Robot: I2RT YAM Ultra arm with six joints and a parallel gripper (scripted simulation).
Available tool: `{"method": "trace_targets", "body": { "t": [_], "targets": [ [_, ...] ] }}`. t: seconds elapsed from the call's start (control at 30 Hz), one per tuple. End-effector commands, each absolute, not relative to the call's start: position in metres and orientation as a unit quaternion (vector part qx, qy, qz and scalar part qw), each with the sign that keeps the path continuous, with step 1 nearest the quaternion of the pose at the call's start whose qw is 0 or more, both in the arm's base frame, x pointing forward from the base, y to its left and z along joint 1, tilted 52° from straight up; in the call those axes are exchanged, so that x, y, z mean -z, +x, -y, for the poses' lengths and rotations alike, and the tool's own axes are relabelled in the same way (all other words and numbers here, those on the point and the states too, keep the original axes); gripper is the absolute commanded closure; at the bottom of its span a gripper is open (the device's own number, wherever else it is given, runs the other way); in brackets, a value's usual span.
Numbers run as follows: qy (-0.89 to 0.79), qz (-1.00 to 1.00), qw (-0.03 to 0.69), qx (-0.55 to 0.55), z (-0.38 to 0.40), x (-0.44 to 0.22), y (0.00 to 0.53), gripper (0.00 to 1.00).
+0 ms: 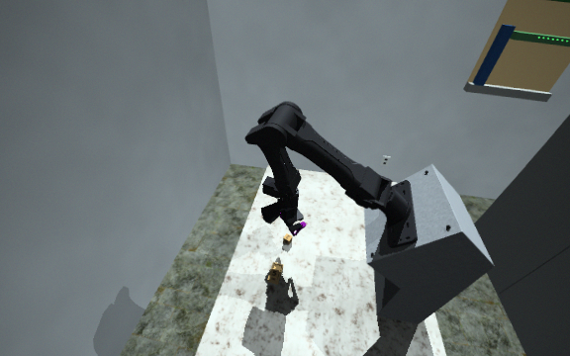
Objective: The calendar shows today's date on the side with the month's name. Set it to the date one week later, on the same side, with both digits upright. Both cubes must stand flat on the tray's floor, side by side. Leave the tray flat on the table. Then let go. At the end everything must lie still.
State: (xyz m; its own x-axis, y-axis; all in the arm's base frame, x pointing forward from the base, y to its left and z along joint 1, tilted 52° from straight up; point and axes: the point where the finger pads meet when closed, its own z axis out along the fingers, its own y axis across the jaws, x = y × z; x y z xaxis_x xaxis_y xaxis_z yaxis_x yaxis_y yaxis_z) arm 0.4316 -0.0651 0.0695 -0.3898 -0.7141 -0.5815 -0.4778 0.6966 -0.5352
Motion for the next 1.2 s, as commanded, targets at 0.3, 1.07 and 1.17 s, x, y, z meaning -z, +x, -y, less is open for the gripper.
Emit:
{"method": "trace_targets", "body": {
  "t": [0.3, 1.07, 1.17],
  "targets": [
    [-0.171, -0.880, 0.441, 0.042, 0.0641, -0.0716, 0.4327, 0.00],
    [0.177, -0.879, 0.424, -0.129, 0.0641, -0.0699, 0.4346, 0.00],
    [0.203, -0.873, 0.420, -0.142, 0.0641, -0.0697, 0.4347, 0.00]
  ]
}}
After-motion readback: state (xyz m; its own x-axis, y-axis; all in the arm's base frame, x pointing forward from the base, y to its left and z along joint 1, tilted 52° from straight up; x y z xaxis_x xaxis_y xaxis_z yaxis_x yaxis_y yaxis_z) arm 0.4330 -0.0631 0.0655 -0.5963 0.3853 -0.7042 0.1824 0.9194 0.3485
